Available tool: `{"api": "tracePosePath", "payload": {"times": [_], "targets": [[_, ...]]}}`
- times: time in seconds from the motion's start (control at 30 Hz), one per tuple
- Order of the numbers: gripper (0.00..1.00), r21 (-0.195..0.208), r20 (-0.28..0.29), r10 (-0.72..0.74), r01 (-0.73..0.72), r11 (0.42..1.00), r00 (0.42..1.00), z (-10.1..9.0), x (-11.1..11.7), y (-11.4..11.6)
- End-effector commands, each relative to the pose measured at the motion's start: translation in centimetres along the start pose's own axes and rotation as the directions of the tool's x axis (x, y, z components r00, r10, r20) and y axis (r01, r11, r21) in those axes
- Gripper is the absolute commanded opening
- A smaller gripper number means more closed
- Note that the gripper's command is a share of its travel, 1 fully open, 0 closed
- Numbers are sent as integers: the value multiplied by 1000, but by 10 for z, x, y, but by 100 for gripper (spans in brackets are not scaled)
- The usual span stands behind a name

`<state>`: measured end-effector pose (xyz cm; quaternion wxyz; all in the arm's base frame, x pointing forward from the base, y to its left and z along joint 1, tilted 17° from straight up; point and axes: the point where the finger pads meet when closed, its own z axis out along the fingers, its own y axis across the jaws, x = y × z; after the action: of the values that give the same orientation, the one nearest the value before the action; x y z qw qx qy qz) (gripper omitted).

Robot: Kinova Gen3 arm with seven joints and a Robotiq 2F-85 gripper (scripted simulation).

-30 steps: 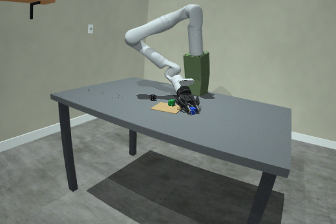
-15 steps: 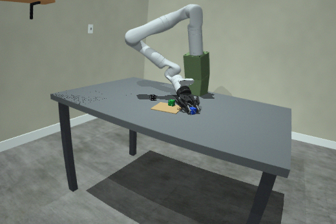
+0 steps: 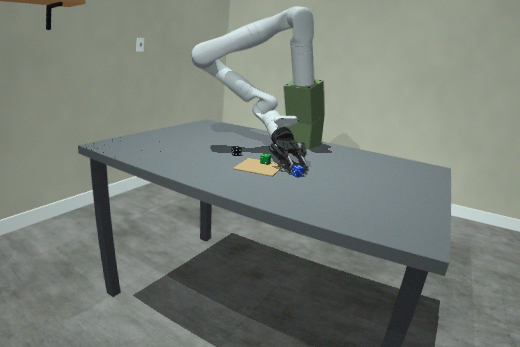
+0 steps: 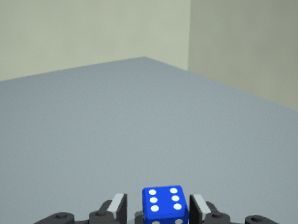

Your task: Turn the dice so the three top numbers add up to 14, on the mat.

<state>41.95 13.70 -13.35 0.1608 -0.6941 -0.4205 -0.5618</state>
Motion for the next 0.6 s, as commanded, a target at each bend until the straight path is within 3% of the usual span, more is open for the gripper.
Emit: {"api": "tracePosePath", "payload": {"times": [0.0,0.4,0.57], "targets": [[46,-10,4,2,-2,1000,1000,-11,-1,5],[46,-10,4,2,-2,1000,1000,-19,0,5],[46,-10,4,2,-2,1000,1000,-24,10,5]]}}
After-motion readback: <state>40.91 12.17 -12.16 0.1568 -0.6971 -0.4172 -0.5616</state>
